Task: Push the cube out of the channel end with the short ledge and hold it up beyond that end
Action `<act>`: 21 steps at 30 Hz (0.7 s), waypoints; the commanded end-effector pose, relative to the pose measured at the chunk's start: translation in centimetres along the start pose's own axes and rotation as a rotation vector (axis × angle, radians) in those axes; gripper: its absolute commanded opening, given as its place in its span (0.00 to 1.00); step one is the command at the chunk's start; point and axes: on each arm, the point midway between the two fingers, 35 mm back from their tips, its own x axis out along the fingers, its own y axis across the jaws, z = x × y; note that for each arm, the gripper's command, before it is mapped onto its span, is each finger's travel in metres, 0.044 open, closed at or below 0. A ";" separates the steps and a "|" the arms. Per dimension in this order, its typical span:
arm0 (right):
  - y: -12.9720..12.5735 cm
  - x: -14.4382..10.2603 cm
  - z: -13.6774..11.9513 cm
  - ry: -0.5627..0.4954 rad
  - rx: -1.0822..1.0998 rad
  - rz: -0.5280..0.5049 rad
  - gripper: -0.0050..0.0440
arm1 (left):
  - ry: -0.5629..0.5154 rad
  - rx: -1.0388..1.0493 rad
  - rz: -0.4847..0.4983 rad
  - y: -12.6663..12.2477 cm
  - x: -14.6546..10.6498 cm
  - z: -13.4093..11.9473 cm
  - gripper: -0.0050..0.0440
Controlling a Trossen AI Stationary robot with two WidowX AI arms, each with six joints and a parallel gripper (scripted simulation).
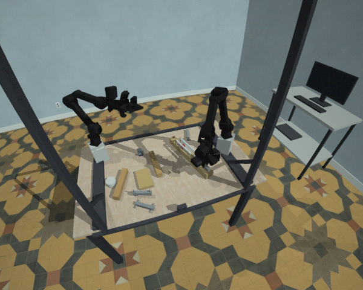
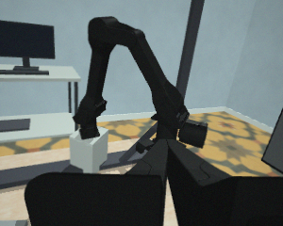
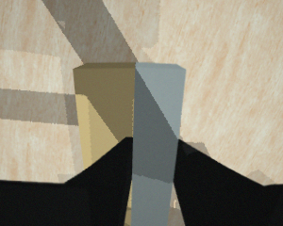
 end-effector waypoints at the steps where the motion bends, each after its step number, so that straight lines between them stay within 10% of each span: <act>1: 0.3 -0.8 -0.3 -0.010 -0.023 -0.037 0.10 | -0.026 -0.004 0.001 0.0 -0.2 1.0 0.10; 21: 1.3 0.0 -0.7 0.001 -0.037 -0.014 0.10 | -0.026 -0.004 0.001 0.0 -0.2 1.0 0.10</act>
